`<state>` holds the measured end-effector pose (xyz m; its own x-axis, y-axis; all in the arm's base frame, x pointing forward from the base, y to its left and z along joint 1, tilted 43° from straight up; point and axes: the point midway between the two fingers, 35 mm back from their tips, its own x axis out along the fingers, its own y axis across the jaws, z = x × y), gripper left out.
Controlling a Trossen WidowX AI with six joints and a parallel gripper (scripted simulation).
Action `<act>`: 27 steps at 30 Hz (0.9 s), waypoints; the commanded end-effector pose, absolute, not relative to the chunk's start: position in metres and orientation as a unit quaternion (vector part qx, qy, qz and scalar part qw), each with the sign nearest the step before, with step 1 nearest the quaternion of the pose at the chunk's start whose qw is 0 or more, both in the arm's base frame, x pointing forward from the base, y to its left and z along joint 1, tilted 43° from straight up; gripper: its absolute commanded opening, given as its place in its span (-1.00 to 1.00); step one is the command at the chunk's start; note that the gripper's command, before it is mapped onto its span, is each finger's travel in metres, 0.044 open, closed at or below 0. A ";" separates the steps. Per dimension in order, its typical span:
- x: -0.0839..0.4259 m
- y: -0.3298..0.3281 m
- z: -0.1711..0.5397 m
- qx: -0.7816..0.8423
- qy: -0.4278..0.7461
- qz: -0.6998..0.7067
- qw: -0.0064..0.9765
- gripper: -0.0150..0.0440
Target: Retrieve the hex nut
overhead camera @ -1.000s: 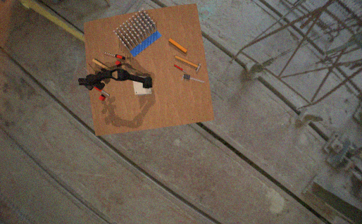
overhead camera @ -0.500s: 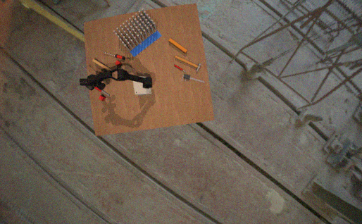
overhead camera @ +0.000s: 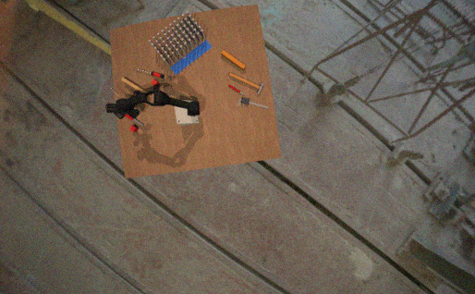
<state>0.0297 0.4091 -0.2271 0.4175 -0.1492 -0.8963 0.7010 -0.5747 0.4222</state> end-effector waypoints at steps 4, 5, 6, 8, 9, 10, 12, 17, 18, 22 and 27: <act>0.031 0.407 -0.231 0.731 0.190 -0.501 0.421 -0.49; 0.032 0.406 -0.232 0.731 0.190 -0.501 0.421 -0.49; 0.032 0.406 -0.232 0.731 0.190 -0.501 0.421 -0.49; 0.032 0.404 -0.233 0.731 0.190 -0.501 0.421 -0.49; 0.032 0.404 -0.234 0.731 0.190 -0.501 0.421 -0.49; 0.032 0.403 -0.235 0.731 0.190 -0.501 0.421 -0.49; 0.032 0.402 -0.236 0.731 0.190 -0.501 0.421 -0.49; 0.033 0.400 -0.239 0.731 0.190 -0.501 0.421 -0.49; 0.033 0.399 -0.240 0.731 0.190 -0.501 0.421 -0.49; 0.034 0.397 -0.242 0.731 0.190 -0.501 0.421 -0.49; 0.034 0.394 -0.245 0.731 0.190 -0.501 0.421 -0.49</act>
